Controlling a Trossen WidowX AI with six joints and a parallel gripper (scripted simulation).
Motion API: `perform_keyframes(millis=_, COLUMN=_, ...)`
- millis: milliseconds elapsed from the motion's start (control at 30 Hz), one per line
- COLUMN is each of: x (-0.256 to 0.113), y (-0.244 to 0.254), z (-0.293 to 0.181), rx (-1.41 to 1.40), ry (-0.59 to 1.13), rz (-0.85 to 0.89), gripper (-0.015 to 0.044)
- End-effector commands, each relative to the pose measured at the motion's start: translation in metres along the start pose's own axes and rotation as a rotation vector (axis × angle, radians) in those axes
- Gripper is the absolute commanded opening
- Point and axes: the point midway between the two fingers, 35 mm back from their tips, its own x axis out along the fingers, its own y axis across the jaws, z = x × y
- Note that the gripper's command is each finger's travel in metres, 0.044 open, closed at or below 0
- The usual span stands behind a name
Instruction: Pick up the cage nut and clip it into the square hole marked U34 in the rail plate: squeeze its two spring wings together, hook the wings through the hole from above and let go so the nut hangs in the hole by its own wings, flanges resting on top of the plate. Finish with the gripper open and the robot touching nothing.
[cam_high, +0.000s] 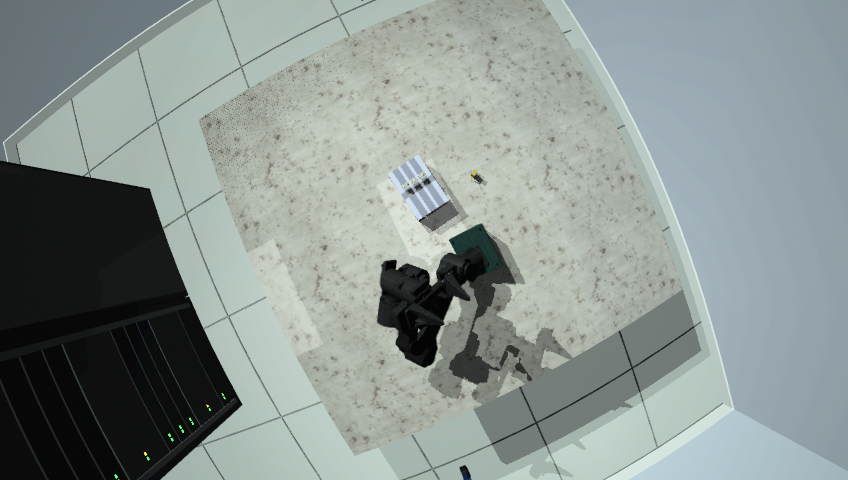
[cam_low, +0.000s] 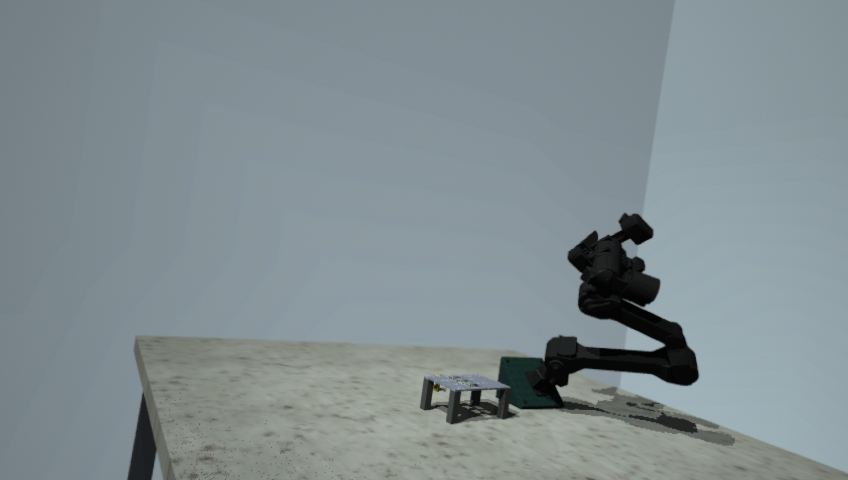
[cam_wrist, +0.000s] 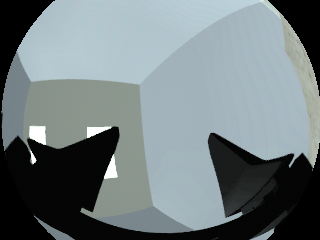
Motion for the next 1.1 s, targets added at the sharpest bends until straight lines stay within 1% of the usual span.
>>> perform_keyframes(millis=0, x=0.0, y=0.001, z=-0.002, rx=-0.012, ry=0.003, rz=0.005, gripper=0.0426)
perform_keyframes(millis=33, x=0.001, y=0.002, z=-0.008, rx=-0.049, ry=0.013, rz=0.022, gripper=0.044)
perform_keyframes(millis=167, x=0.002, y=0.007, z=-0.061, rx=-0.327, ry=0.107, rz=0.131, gripper=0.044)
perform_keyframes(millis=267, x=0.002, y=-0.001, z=-0.104, rx=-0.541, ry=0.2, rz=0.199, gripper=0.044)
perform_keyframes(millis=433, x=-0.003, y=-0.037, z=-0.172, rx=-0.884, ry=0.393, rz=0.271, gripper=0.044)
perform_keyframes(millis=567, x=-0.008, y=-0.07, z=-0.208, rx=-1.078, ry=0.528, rz=0.292, gripper=0.044)
perform_keyframes(millis=833, x=-0.025, y=-0.159, z=-0.257, rx=-1.436, ry=0.864, rz=0.27, gripper=0.044)
perform_keyframes(millis=1067, x=-0.047, y=-0.248, z=-0.265, rx=-1.695, ry=1.211, rz=0.163, gripper=0.044)
